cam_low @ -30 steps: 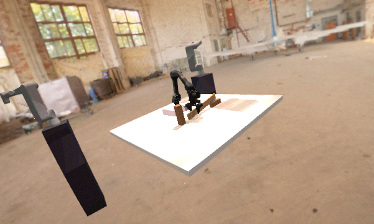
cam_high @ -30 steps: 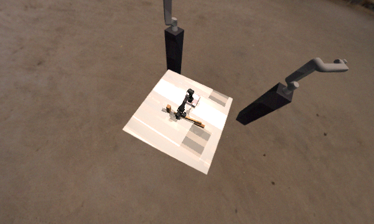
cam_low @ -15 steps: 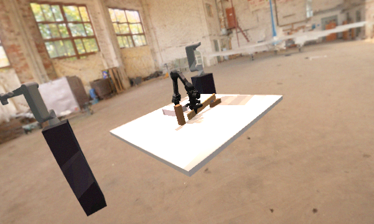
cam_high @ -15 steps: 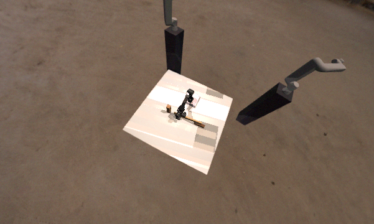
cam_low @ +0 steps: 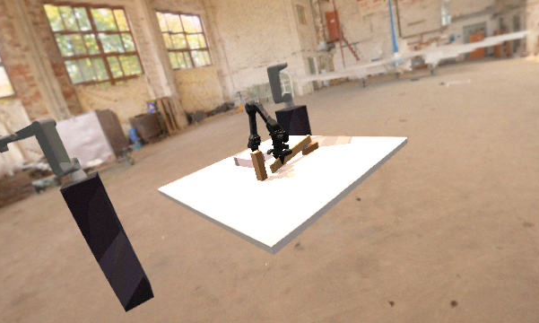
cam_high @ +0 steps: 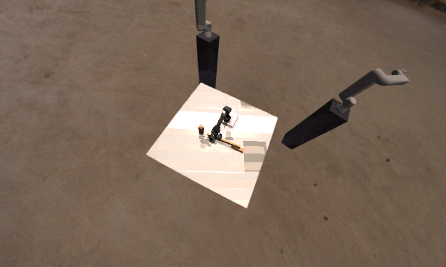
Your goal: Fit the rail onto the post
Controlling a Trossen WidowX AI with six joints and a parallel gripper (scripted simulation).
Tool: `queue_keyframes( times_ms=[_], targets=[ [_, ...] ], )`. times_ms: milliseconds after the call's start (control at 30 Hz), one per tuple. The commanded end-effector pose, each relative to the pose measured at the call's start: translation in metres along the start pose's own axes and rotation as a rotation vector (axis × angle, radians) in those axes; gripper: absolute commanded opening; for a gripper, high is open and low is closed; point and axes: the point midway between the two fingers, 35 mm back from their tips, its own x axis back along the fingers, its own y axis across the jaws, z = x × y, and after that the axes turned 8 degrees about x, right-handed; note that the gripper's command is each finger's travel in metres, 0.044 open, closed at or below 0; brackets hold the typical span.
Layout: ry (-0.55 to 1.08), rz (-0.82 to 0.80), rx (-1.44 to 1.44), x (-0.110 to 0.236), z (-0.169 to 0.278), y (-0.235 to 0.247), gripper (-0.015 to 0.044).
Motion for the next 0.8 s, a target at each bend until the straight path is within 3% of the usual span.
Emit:
queue_keyframes(
  times_ms=[0, 767],
  targets=[
    [-0.005, 0.001, 0.003, 0.000, -0.001, 0.000, 0.0000],
    [-0.005, 0.001, 0.003, 0.011, 0.001, -0.002, 0.0000]
  ],
)
